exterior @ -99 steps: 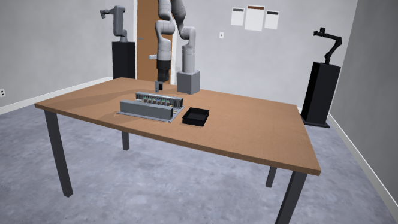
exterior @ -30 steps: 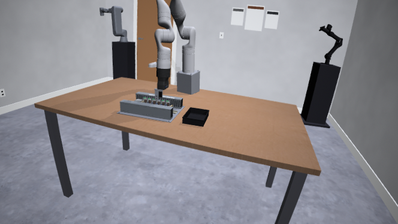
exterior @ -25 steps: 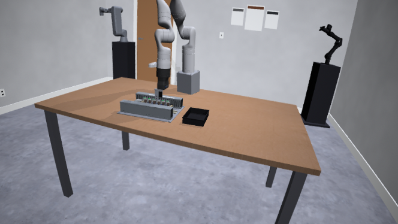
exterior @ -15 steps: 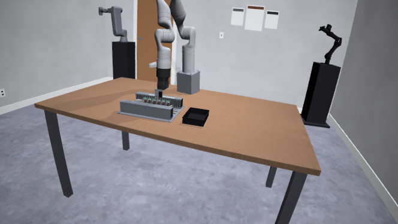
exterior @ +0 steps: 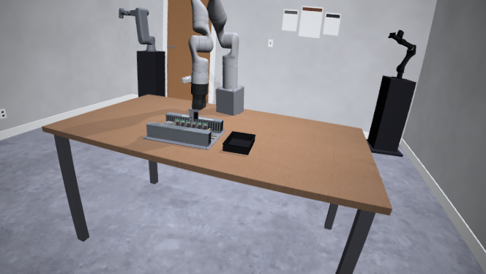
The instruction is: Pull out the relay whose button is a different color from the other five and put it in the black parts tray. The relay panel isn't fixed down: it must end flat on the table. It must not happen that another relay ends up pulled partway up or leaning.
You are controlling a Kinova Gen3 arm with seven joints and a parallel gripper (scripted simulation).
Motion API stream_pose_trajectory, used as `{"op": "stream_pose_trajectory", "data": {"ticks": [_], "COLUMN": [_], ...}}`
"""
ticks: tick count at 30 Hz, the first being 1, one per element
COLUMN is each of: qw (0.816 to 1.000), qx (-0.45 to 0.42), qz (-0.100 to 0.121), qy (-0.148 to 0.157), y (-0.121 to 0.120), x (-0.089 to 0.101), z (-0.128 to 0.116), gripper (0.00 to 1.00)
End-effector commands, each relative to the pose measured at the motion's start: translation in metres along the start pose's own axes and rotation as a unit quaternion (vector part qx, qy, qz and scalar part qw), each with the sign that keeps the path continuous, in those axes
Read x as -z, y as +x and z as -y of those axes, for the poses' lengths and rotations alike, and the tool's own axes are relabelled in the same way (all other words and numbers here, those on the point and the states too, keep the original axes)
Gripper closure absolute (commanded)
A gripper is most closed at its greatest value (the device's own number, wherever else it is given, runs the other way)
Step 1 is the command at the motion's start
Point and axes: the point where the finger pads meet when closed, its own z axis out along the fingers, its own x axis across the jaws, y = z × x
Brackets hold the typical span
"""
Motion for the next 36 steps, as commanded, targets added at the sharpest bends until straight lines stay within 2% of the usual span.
{"op": "stream_pose_trajectory", "data": {"ticks": [1,12,36], "qw": [1.000,1.000,1.000], "qx": [0.000,0.000,0.000], "qz": [0.001,0.001,0.001], "qy": [0.000,0.000,0.000], "y": [-0.001,-0.001,-0.001], "x": [0.000,-0.004,-0.028], "z": [0.000,0.000,0.000], "gripper": [0.02,0.02,0.02]}}
